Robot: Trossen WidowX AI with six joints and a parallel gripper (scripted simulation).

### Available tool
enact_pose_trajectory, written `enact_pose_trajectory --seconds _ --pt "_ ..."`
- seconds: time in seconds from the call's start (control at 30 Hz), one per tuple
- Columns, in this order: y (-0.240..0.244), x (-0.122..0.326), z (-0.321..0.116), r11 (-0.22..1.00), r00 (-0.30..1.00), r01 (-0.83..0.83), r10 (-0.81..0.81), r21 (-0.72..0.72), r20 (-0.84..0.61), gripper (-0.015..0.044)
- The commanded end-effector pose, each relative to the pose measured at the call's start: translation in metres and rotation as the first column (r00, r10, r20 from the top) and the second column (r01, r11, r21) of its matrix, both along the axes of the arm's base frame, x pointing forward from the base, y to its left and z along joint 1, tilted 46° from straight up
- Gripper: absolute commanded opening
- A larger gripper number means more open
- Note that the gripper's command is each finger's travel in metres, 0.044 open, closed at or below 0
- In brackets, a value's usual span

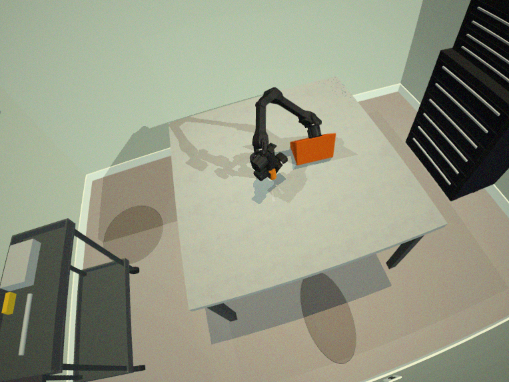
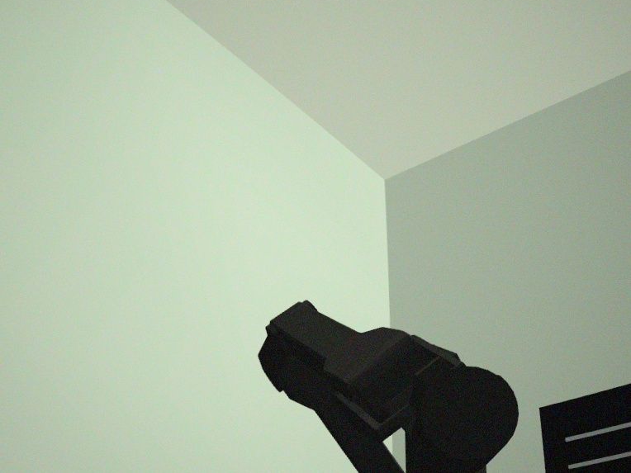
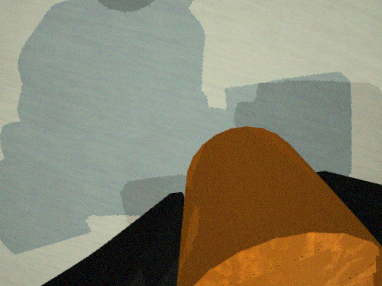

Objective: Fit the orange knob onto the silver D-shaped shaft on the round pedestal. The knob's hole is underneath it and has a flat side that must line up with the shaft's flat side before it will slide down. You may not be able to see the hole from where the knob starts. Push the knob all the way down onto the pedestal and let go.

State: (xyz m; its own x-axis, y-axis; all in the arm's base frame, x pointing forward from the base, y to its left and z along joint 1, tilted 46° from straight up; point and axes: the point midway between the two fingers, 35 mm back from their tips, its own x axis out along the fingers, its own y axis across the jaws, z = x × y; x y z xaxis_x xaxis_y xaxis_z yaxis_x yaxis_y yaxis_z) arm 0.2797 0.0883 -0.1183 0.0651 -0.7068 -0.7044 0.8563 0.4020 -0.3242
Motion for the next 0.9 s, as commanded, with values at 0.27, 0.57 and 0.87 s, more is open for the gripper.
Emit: enact_pose_trajectory --seconds 0.27,0.57,0.87 --pt "0.032 0.000 0.029 1.000 1.000 -0.001 0.001 0.012 0.012 0.0000" --pt "0.052 -0.003 0.048 1.000 1.000 0.002 -0.002 0.010 0.013 0.0000" --pt "0.065 -0.006 0.061 1.000 1.000 0.004 -0.004 0.007 0.014 0.0000"
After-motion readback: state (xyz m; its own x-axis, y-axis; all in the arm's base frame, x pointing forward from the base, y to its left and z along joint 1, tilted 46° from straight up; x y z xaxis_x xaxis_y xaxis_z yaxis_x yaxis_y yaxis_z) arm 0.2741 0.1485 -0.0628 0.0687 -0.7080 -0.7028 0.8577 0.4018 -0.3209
